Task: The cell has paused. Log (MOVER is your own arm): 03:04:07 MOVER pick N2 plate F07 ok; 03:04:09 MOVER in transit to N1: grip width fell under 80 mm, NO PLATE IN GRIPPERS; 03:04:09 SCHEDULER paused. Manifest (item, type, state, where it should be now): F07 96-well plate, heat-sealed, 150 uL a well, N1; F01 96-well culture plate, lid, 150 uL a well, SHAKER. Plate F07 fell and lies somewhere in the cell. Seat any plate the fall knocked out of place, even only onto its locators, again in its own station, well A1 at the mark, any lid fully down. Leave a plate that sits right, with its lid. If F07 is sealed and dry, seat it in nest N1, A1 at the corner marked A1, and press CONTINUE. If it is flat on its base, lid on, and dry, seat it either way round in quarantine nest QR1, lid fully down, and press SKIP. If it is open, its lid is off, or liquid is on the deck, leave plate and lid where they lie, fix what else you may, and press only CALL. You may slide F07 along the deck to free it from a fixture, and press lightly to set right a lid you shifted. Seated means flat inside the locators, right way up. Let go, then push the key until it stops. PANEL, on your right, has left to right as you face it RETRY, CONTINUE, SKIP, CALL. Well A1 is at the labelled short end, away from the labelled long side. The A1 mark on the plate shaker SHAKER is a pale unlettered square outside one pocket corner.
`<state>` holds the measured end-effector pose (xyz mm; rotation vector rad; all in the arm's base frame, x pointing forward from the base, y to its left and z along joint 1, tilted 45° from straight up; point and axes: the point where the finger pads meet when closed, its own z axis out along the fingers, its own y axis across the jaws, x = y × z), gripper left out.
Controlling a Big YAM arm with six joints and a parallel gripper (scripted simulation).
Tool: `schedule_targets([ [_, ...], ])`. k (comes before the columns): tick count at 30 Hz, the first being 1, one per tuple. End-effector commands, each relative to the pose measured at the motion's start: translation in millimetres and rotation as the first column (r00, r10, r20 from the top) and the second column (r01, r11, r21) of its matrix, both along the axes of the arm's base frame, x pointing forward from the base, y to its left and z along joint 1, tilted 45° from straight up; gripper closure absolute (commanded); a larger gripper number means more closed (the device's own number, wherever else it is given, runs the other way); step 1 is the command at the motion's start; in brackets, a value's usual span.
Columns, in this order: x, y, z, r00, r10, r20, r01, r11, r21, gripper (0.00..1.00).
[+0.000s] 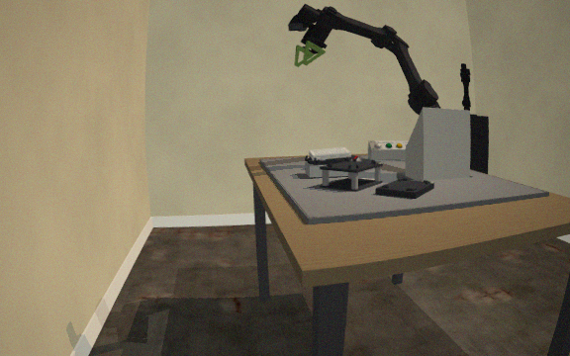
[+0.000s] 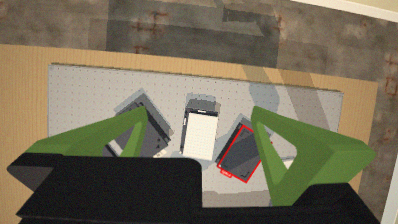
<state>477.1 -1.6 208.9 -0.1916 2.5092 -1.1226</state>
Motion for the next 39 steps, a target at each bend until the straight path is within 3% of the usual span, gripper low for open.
schedule_targets([
  [1, -5.5, -5.7, 6.0, 0.998, -0.025, 0.056, 0.023, 0.999, 0.026, 0.00],
  [3, 3.3, 1.8, 13.0, 0.999, -0.036, 0.034, 0.035, 0.999, 0.034, 0.00],
  [6, -8.4, -11.5, 5.7, 0.995, -0.101, -0.012, 0.101, 0.994, 0.048, 0.00],
  [7, -29.9, -18.3, -6.7, 0.994, -0.101, -0.037, 0.103, 0.994, 0.038, 0.00],
  [12, -44.3, -28.4, -16.7, 0.995, -0.101, -0.011, 0.102, 0.994, 0.046, 0.00],
  [13, -53.5, -31.5, -19.8, 0.990, -0.127, -0.058, 0.129, 0.991, 0.042, 0.00],
  [14, -39.8, -29.4, -11.8, 0.987, -0.151, -0.054, 0.154, 0.986, 0.056, 0.00],
  [16, -51.8, -34.4, -20.4, 0.979, -0.181, -0.089, 0.187, 0.981, 0.055, 0.00],
  [17, -69.2, -39.3, -35.6, 0.976, -0.182, -0.123, 0.188, 0.981, 0.041, 0.00],
  [19, -69.2, -39.3, -35.6, 0.976, -0.182, -0.123, 0.188, 0.981, 0.041, 0.00],
  [20, -68.6, -33.5, -28.8, 0.983, -0.164, -0.077, 0.169, 0.984, 0.057, 0.00],
  [23, -81.7, -46.7, -34.8, 0.980, -0.182, -0.078, 0.186, 0.981, 0.057, 0.00],
  [25, -95.4, -51.3, -39.2, 0.970, -0.207, -0.123, 0.215, 0.975, 0.050, 0.00],
  [27, -86.2, -51.4, -33.5, 0.956, -0.257, -0.140, 0.267, 0.962, 0.062, 0.00],
  [29, -112.4, -58.1, -54.0, 0.945, -0.265, -0.190, 0.277, 0.960, 0.039, 0.00],
  [31, -116.8, -61.0, -49.1, 0.954, -0.264, -0.144, 0.275, 0.960, 0.060, 0.00],
  [33, -125.5, -64.5, -52.5, 0.954, -0.264, -0.144, 0.275, 0.960, 0.059, 0.00],
  [34, -135.2, -66.6, -54.1, 0.939, -0.290, -0.187, 0.304, 0.952, 0.048, 0.00],
  [36, -135.2, -66.6, -54.1, 0.939, -0.290, -0.187, 0.304, 0.952, 0.048, 0.00],
  [37, -121.8, -65.2, -46.9, 0.931, -0.314, -0.184, 0.329, 0.943, 0.057, 0.00],
  [39, -131.1, -68.3, -50.2, 0.914, -0.348, -0.210, 0.366, 0.929, 0.053, 0.00],
])
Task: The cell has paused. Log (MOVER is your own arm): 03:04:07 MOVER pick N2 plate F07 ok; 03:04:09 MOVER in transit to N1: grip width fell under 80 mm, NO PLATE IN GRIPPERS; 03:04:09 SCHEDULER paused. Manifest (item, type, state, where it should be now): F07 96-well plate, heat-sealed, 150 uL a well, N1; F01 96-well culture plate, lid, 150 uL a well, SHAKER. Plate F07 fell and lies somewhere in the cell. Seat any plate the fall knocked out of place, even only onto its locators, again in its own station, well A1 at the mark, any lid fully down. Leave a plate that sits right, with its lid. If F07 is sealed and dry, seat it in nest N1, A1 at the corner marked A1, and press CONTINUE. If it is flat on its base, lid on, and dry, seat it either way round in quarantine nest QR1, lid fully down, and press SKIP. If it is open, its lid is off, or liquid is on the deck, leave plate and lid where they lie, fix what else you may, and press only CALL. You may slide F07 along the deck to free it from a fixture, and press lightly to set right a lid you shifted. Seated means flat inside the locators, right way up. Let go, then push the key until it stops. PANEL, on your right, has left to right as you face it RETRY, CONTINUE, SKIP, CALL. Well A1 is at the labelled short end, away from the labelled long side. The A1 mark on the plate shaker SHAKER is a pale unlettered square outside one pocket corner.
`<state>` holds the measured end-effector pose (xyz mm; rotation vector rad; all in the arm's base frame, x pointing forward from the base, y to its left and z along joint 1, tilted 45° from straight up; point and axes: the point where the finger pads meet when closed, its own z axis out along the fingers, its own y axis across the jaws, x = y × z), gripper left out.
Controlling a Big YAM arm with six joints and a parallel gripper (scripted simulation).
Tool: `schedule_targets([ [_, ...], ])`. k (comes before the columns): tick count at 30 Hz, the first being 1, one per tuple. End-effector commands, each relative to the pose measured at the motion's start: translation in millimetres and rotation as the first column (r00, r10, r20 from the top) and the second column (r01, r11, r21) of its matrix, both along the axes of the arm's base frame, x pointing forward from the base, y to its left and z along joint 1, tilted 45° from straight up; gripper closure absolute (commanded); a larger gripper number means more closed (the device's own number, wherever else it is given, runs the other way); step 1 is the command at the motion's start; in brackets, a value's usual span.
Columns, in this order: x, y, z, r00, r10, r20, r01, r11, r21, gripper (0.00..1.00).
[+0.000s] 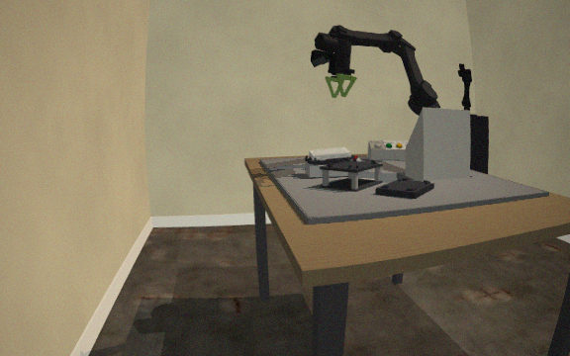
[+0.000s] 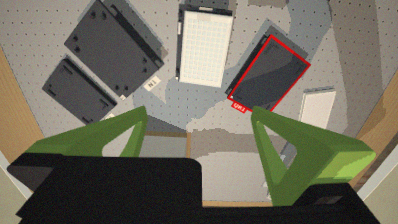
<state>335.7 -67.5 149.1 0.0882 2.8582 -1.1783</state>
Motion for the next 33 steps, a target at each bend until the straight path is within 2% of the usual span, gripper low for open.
schedule_targets([
  [1, -11.9, -6.4, -7.0, 0.998, -0.065, -0.011, 0.065, 0.998, -0.003, 0.00],
  [3, -17.3, -9.0, -3.1, 0.997, -0.065, 0.034, 0.065, 0.998, 0.004, 0.00],
  [6, -30.1, -13.5, -7.4, 0.997, -0.064, 0.038, 0.064, 0.998, 0.003, 0.00],
  [8, -42.2, -15.8, -13.8, 0.992, -0.121, -0.042, 0.121, 0.993, -0.002, 0.00],
  [9, -31.6, -15.2, -3.1, 0.989, -0.148, -0.020, 0.148, 0.989, 0.008, 0.00],
  [10, -39.2, -16.7, -6.4, 0.986, -0.160, -0.036, 0.160, 0.987, 0.006, 0.00],
  [11, -58.9, -19.5, -18.6, 0.984, -0.160, -0.074, 0.161, 0.987, -0.005, 0.00],
  [12, -63.6, -20.9, -13.7, 0.986, -0.160, -0.051, 0.160, 0.987, 0.000, 0.00],
  [14, -63.6, -20.9, -13.7, 0.986, -0.160, -0.051, 0.160, 0.987, 0.000, 0.00],
  [15, -61.6, -15.2, -16.0, 0.990, -0.136, -0.028, 0.136, 0.991, 0.005, 0.00],
  [18, -74.4, -24.4, -18.5, 0.987, -0.159, -0.028, 0.159, 0.987, 0.003, 0.00],
  [20, -76.5, -22.9, -17.7, 0.988, -0.152, -0.041, 0.152, 0.988, 0.000, 0.00],
  [21, -66.6, -19.7, -14.0, 0.990, -0.137, -0.036, 0.137, 0.991, 0.004, 0.00],
  [24, -73.5, -22.3, -21.0, 0.987, -0.151, -0.056, 0.151, 0.989, -0.004, 0.00],
  [25, -66.7, -19.7, -13.9, 0.990, -0.137, -0.036, 0.137, 0.991, 0.004, 0.00],
  [27, -73.2, -22.1, -20.9, 0.984, -0.174, -0.031, 0.174, 0.985, -0.004, 0.00],
  [29, -73.2, -22.5, -19.5, 0.975, -0.221, 0.023, 0.221, 0.975, -0.001, 0.00],
  [31, -73.2, -22.5, -19.5, 0.975, -0.221, 0.023, 0.221, 0.975, -0.001, 0.00],
  [33, -73.1, -22.0, -18.8, 0.962, -0.265, 0.071, 0.265, 0.964, 0.003, 0.00],
])
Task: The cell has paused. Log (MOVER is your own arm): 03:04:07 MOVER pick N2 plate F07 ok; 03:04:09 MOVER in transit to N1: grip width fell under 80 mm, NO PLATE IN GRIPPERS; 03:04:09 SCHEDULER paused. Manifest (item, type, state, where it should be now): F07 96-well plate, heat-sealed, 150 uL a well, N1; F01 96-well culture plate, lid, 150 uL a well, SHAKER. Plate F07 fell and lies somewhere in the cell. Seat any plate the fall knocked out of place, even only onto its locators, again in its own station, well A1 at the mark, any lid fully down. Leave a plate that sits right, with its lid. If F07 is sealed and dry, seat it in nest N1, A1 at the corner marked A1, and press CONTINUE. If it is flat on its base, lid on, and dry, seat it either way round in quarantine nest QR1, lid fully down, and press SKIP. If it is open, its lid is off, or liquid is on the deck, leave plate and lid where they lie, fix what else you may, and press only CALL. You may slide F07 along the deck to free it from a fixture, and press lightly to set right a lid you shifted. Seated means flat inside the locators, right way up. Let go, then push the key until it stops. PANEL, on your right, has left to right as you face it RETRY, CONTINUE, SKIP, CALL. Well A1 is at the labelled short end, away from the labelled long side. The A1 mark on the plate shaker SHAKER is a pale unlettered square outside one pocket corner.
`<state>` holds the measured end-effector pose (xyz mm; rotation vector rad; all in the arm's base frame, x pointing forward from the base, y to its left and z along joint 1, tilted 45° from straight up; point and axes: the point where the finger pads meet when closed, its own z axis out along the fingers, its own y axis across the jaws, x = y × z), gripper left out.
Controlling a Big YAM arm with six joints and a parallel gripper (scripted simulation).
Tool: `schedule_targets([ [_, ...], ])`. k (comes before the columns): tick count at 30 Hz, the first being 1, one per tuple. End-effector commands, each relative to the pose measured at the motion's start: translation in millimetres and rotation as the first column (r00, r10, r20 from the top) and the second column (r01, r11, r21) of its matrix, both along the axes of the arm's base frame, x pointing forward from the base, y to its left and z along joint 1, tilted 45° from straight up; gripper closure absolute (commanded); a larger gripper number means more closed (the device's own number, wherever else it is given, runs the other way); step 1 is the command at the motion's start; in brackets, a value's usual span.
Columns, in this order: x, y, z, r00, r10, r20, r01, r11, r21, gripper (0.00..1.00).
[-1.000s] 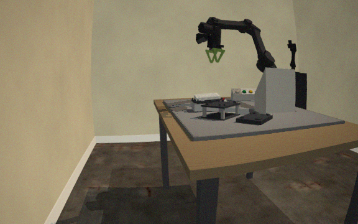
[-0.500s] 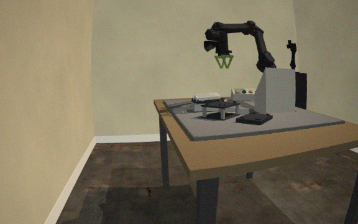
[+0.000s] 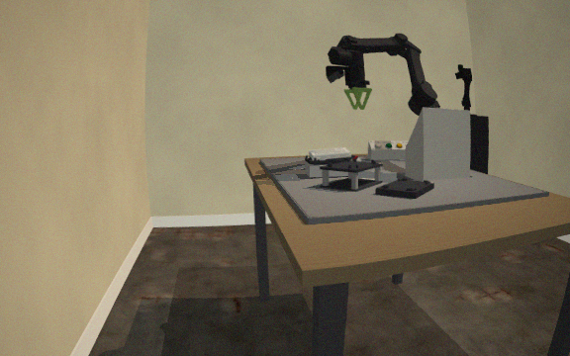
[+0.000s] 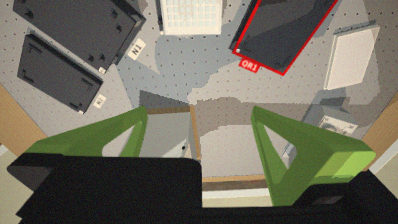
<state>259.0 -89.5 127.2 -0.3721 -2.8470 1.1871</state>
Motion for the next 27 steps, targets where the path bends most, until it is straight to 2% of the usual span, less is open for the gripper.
schedule_targets([
  [1, 3.6, -0.1, 3.1, 0.991, -0.090, 0.101, 0.092, 0.996, -0.013, 0.00],
  [7, 3.5, -0.2, 3.1, 0.945, -0.223, 0.240, 0.233, 0.972, -0.013, 0.00],
  [13, 3.4, -0.2, 3.0, 0.862, -0.344, 0.372, 0.369, 0.930, 0.006, 0.00],
  [15, 3.4, -0.2, 3.0, 0.862, -0.344, 0.372, 0.369, 0.930, 0.006, 0.00],
  [21, 3.3, -0.3, 3.0, 0.745, -0.448, 0.494, 0.493, 0.869, 0.045, 0.00],
  [27, 3.2, -0.4, 2.9, 0.600, -0.531, 0.599, 0.600, 0.793, 0.102, 0.00],
])
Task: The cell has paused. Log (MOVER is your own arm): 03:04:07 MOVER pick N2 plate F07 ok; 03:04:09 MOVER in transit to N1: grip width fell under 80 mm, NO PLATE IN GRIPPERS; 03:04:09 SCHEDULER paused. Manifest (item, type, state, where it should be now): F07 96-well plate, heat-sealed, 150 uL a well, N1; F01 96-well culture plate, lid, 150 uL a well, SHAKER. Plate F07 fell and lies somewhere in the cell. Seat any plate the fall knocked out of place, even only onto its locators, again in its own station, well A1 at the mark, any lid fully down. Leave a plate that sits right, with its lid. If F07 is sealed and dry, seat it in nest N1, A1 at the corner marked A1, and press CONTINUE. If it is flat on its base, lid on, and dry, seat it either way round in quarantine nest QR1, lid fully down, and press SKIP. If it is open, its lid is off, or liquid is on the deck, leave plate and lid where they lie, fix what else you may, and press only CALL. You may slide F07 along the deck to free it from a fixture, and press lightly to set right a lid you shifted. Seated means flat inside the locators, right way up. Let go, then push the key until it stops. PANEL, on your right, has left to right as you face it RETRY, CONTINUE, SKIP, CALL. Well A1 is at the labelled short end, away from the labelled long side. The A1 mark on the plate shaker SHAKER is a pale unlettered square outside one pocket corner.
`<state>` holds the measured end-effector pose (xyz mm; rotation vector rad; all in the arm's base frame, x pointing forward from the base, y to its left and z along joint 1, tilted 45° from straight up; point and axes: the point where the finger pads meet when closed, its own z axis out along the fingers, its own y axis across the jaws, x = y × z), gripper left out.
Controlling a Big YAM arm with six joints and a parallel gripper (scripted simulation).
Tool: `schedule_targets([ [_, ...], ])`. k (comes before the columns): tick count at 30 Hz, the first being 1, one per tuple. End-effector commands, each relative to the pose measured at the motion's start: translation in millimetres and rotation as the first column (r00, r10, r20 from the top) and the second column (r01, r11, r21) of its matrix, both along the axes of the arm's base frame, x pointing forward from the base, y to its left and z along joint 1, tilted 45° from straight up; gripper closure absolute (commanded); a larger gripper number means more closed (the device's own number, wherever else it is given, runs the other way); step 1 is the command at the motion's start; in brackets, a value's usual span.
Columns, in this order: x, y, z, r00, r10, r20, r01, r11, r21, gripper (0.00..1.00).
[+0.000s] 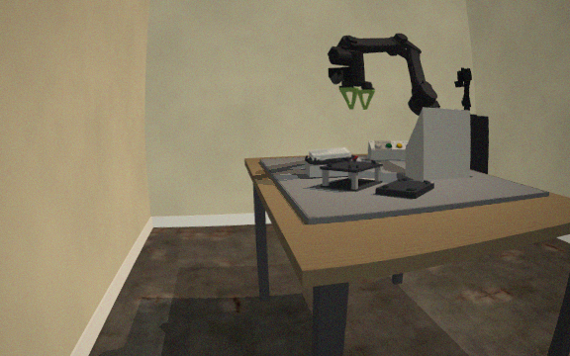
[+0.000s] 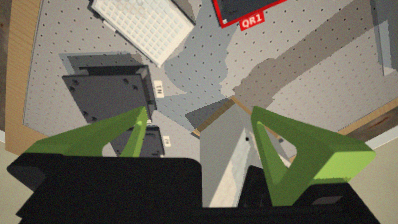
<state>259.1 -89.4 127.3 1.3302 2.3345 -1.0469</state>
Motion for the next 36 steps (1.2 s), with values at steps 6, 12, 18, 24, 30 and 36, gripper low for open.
schedule_targets([
  [6, 3.0, -0.4, 2.8, 0.958, -0.196, 0.208, 0.204, 0.979, -0.016, 0.00],
  [12, 2.8, -0.5, 2.7, 0.883, -0.320, 0.342, 0.341, 0.940, -0.001, 0.00],
  [18, 2.7, -0.5, 2.6, 0.774, -0.428, 0.467, 0.468, 0.883, 0.034, 0.00],
  [24, 2.6, -0.5, 2.5, 0.684, -0.489, 0.542, 0.545, 0.836, 0.067, 0.00],
  [30, 0.9, -5.0, 1.6, 0.651, -0.508, 0.564, 0.568, 0.819, 0.081, 0.00],
  [36, -0.9, -0.4, -0.6, 0.460, -0.584, 0.669, 0.678, 0.717, 0.159, 0.00],
])
